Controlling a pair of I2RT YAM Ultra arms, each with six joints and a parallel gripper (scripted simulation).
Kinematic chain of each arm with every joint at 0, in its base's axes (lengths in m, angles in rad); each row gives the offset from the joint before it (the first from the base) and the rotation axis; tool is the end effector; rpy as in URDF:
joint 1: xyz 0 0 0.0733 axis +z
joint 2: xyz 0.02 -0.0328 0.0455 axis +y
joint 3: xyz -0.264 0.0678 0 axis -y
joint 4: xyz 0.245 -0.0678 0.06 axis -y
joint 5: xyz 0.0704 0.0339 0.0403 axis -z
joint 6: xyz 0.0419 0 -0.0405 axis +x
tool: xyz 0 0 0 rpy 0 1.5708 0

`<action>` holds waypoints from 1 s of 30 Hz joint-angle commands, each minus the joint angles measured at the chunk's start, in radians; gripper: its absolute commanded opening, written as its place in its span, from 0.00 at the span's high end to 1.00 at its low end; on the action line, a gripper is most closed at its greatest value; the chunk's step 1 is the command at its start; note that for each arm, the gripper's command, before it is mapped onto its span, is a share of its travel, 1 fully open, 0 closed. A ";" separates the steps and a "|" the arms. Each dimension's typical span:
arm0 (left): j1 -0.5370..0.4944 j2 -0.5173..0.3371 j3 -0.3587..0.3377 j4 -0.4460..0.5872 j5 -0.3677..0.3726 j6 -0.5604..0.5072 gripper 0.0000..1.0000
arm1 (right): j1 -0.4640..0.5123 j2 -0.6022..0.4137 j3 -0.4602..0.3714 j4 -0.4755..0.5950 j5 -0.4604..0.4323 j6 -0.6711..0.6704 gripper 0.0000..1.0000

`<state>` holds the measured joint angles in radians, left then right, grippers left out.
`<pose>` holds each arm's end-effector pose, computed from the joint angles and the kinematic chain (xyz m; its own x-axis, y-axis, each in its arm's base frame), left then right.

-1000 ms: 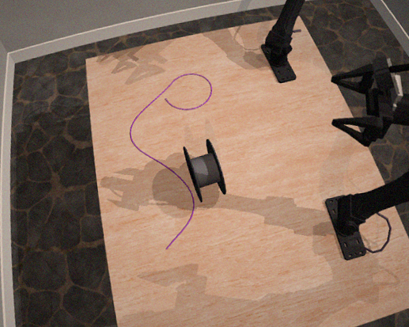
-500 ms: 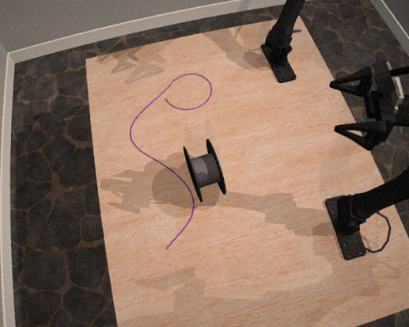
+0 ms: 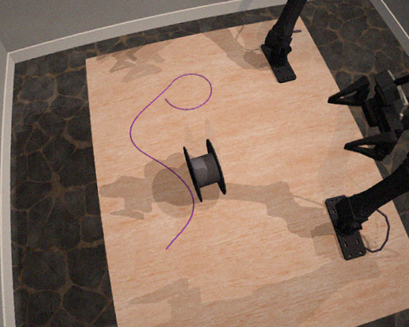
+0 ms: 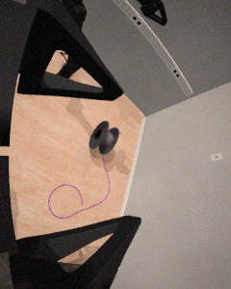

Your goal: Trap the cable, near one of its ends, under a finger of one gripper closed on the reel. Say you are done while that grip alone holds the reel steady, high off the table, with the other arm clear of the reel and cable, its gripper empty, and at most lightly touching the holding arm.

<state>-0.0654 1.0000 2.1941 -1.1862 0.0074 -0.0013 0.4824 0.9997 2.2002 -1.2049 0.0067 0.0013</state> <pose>0.0240 -0.0008 0.5915 0.0078 -0.0018 -1.0000 0.0727 0.9973 -0.0012 0.0194 0.0111 0.5903 -0.0045 -0.0009 -1.0000 -0.4580 0.8890 0.0013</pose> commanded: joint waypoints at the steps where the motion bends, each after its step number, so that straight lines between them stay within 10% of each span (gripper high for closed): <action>1: 0.066 -0.013 0.028 -0.025 -0.002 0.007 0.00 | -0.025 -0.007 -0.011 0.005 -0.003 -0.006 0.00; 30: 0.831 -0.013 0.028 -0.025 -0.001 0.006 0.00 | -0.240 -0.007 -0.010 0.005 -0.002 -0.006 0.00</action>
<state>0.7109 1.0000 2.1941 -1.1870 0.0082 -0.0013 0.2642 0.9997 2.2002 -1.2049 0.0063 0.0013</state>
